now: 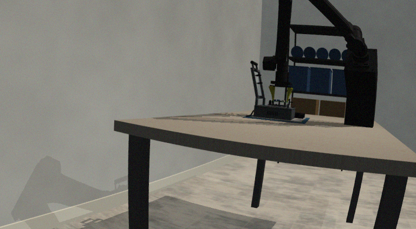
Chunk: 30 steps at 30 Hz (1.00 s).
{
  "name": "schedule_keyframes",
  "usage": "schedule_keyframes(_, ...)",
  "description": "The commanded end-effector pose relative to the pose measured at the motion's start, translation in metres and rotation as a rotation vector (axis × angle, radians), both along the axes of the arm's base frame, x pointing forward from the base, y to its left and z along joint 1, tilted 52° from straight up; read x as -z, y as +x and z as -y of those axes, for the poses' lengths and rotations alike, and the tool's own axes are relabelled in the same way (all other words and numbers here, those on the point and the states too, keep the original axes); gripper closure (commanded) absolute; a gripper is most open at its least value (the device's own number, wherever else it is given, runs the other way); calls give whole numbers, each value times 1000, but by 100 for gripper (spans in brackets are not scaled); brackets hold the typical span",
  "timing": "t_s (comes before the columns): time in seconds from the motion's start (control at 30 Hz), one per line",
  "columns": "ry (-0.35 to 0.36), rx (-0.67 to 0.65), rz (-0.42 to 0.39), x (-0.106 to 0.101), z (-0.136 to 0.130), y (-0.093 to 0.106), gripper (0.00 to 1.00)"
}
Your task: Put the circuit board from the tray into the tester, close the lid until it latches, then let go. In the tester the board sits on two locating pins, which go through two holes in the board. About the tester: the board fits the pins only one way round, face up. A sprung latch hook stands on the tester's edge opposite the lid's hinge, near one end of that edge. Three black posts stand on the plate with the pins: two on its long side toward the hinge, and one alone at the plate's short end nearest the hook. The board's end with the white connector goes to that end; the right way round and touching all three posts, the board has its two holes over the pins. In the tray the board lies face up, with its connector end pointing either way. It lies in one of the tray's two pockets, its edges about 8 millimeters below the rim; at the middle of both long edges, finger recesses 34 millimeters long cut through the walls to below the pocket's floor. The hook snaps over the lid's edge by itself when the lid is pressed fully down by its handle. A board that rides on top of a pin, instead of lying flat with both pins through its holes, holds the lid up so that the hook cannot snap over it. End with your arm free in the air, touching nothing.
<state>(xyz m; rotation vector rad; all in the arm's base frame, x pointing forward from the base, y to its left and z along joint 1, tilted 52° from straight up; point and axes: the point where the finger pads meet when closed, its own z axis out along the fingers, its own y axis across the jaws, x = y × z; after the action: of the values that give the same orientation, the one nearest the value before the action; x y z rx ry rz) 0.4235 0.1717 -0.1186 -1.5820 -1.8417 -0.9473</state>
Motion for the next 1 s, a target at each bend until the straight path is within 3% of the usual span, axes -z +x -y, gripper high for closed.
schedule_keyframes(0.0,2,25,25,1,10,14,28)
schedule_keyframes(0.97,2,21,16,2,6,11,28)
